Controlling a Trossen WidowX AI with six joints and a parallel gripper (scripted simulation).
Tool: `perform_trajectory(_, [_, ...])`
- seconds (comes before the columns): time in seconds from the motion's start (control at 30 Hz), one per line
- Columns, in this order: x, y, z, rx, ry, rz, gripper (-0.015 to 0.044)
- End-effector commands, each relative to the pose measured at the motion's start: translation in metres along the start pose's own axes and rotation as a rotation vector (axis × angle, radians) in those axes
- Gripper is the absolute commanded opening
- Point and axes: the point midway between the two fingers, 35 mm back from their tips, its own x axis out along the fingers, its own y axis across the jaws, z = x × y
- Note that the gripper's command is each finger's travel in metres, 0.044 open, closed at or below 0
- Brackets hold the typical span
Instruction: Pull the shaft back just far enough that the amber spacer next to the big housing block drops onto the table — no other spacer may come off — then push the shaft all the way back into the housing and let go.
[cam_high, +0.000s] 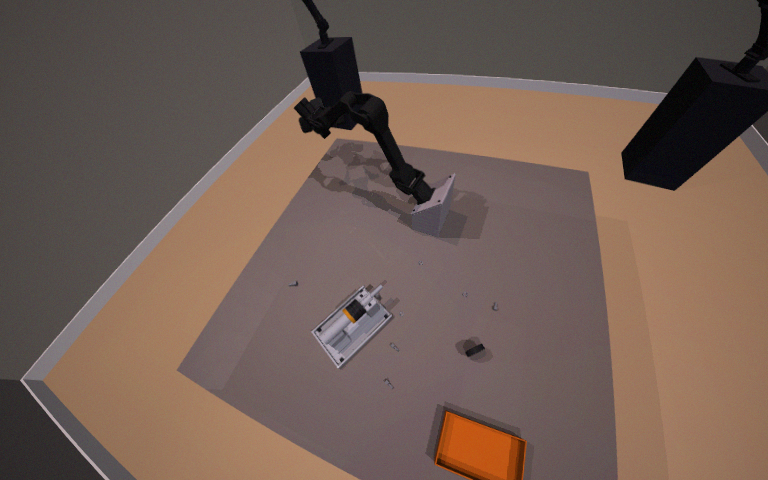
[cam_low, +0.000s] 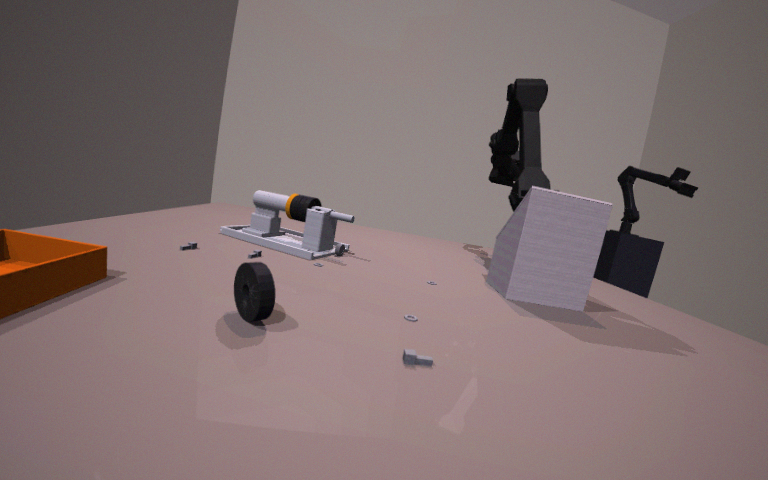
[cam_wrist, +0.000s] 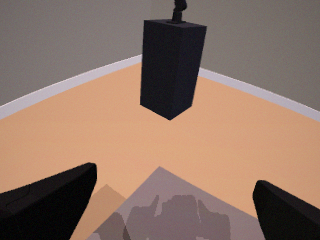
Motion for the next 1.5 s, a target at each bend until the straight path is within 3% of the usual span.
perform_trajectory(0.0, [0.0, 0.0, -0.001, 0.0, 0.002, 0.001, 0.0426])
perform_trajectory(0.37, [-0.022, 0.055, -0.084, -0.045, 0.184, 0.158, 0.044])
perform_trajectory(0.67, [-0.087, 0.113, -0.188, -0.161, 0.377, 0.359, 0.044])
perform_trajectory(1.07, [-0.264, 0.152, -0.312, -0.365, 0.601, 0.73, 0.044])
perform_trajectory(1.47, [-0.467, 0.099, -0.366, -0.619, 0.691, 1.155, 0.044])
